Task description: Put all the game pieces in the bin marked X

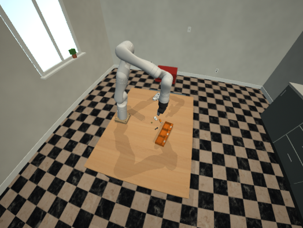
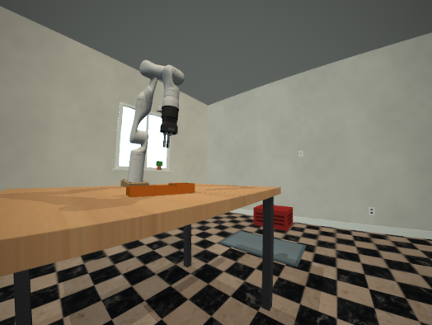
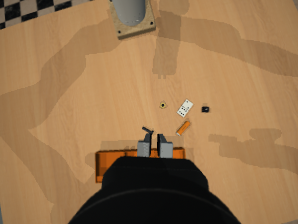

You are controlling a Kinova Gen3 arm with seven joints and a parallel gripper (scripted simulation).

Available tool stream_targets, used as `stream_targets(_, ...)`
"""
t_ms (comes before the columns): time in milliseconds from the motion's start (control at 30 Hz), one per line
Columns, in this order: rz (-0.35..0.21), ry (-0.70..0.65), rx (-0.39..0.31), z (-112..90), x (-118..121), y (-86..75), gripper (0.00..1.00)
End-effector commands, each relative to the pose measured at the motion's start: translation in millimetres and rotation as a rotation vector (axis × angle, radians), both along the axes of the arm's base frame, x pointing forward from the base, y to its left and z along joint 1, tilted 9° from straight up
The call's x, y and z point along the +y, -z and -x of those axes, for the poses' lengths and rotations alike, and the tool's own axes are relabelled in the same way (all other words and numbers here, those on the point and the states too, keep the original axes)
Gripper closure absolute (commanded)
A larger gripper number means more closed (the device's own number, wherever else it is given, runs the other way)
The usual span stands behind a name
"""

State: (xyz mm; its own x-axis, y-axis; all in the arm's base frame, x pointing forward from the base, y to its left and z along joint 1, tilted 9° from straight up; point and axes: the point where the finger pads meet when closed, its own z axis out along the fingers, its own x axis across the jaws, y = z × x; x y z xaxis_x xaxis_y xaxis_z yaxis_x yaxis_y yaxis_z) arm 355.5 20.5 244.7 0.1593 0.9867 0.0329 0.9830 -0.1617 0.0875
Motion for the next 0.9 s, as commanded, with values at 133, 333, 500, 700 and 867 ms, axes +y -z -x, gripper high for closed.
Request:
stream_targets(133,0.031,-0.296,-0.072,30.3,22.7,4.2,0.69)
stream_targets(333,0.031,-0.288,-0.072,30.1,20.2,4.2,0.69)
stream_targets(500,0.033,-0.283,-0.067,30.5,19.8,4.2,0.69)
stream_targets(700,0.045,-0.383,-0.068,21.4,6.8,14.6,0.69)
stream_targets(867,0.072,-0.610,-0.076,-1.3,-20.6,35.1,0.69)
